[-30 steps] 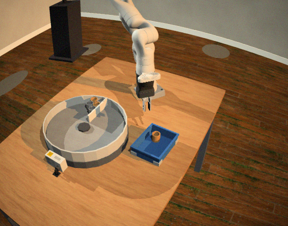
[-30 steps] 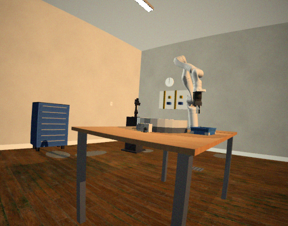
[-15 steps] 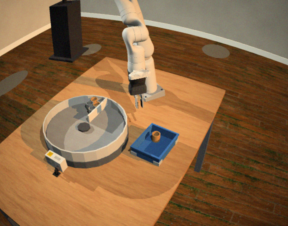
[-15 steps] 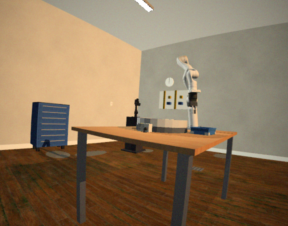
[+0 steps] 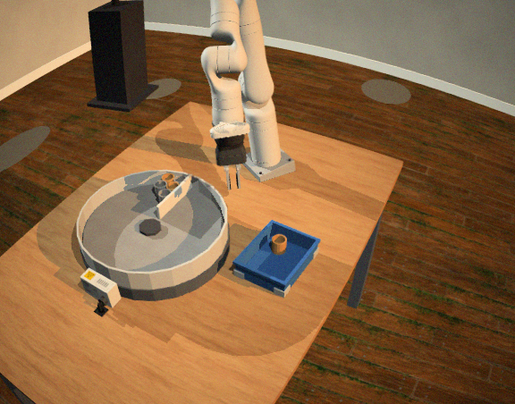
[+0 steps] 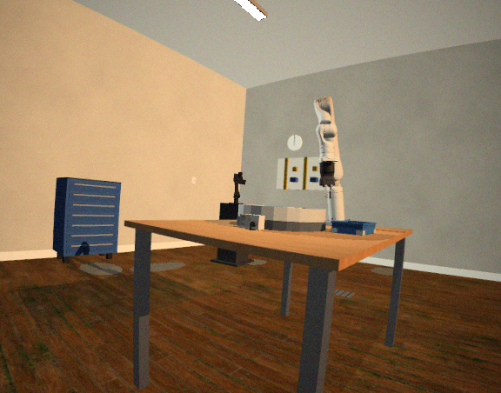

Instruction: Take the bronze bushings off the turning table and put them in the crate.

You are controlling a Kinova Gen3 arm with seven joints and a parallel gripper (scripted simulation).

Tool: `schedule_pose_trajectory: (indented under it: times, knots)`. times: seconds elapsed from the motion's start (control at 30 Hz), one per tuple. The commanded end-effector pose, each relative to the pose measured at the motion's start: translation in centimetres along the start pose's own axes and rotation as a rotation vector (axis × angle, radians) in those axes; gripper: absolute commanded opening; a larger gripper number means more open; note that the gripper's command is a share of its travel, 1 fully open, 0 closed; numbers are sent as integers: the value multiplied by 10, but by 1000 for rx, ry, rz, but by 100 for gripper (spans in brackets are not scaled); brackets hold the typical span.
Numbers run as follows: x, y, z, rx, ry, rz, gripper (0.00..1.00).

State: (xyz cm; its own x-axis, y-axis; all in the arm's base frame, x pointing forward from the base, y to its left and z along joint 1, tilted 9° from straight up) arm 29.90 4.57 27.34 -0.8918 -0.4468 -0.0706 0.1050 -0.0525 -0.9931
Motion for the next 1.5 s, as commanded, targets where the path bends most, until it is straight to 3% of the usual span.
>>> schedule_pose_trajectory:
  times: [0.0, 0.33, 0.5, 0.9, 1.07, 1.47]
  knots:
    - [12, -2, 20, 45, -39, -9, 45]
    - [12, -2, 20, 45, -39, -9, 45]
    - [46, -1, 62, 43, -1, -8, 45]
    - [46, -1, 62, 43, -1, -8, 45]
    - [80, 1, 105, 43, 36, -7, 45]
    - [80, 1, 105, 43, 36, -7, 45]
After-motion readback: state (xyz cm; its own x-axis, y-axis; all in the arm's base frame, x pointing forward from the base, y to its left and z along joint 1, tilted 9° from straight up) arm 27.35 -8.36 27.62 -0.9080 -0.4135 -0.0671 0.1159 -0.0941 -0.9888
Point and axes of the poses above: the point where the finger pads meet when closed, its own y axis out along the fingers, its own z axis across the jaws, x = y × z, the point moved 10 cm from there along -y, back along the fingers, and after that the axes turned 3 degrees about y, right-handed, at the moved point
